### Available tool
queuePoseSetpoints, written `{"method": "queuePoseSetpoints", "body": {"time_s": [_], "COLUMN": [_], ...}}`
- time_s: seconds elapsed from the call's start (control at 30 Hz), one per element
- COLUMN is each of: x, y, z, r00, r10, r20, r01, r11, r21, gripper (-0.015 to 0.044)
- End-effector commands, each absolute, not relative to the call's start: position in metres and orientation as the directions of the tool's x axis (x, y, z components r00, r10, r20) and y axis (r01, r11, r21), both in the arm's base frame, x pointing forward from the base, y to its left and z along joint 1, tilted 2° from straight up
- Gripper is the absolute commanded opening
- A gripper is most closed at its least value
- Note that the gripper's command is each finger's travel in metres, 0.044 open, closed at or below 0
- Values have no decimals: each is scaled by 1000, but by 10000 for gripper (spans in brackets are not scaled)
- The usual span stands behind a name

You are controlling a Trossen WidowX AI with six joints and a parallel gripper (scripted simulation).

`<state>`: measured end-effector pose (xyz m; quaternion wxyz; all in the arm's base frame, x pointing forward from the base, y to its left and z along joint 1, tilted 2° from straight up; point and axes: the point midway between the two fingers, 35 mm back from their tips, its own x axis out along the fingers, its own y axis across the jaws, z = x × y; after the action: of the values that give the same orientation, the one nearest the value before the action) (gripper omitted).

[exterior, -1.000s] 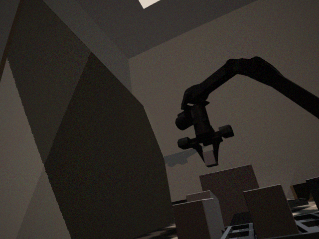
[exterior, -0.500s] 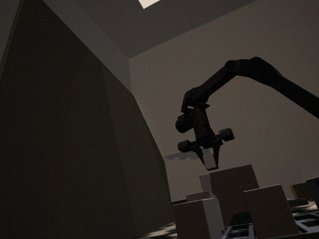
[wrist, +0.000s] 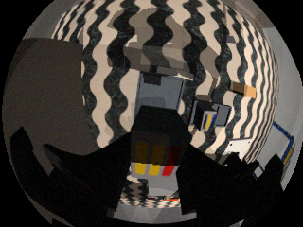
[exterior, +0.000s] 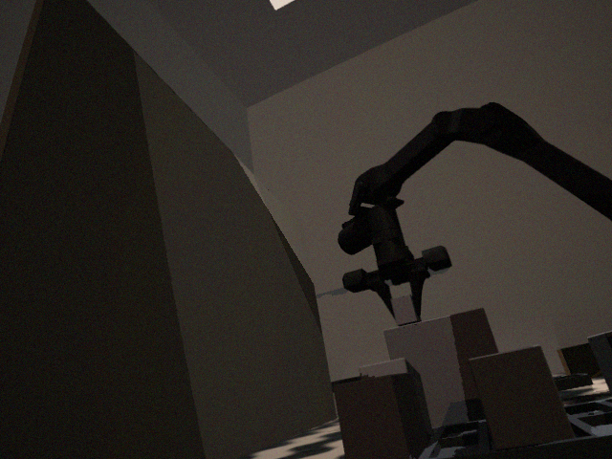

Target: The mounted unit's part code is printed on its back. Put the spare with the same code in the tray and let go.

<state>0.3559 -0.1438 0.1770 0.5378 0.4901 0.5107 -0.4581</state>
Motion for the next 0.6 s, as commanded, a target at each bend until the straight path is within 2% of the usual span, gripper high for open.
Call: {"method": "queuePoseSetpoints", "body": {"time_s": [0.0, 0.57], "x": [357, 359], "y": [-144, -145], "z": [175, 163], "r00": [60, 59], "r10": [6, 6], "r20": [-998, -998], "r01": [994, 994], "r11": [94, 94], "r21": [60, 59], "gripper": [0, 0]}}
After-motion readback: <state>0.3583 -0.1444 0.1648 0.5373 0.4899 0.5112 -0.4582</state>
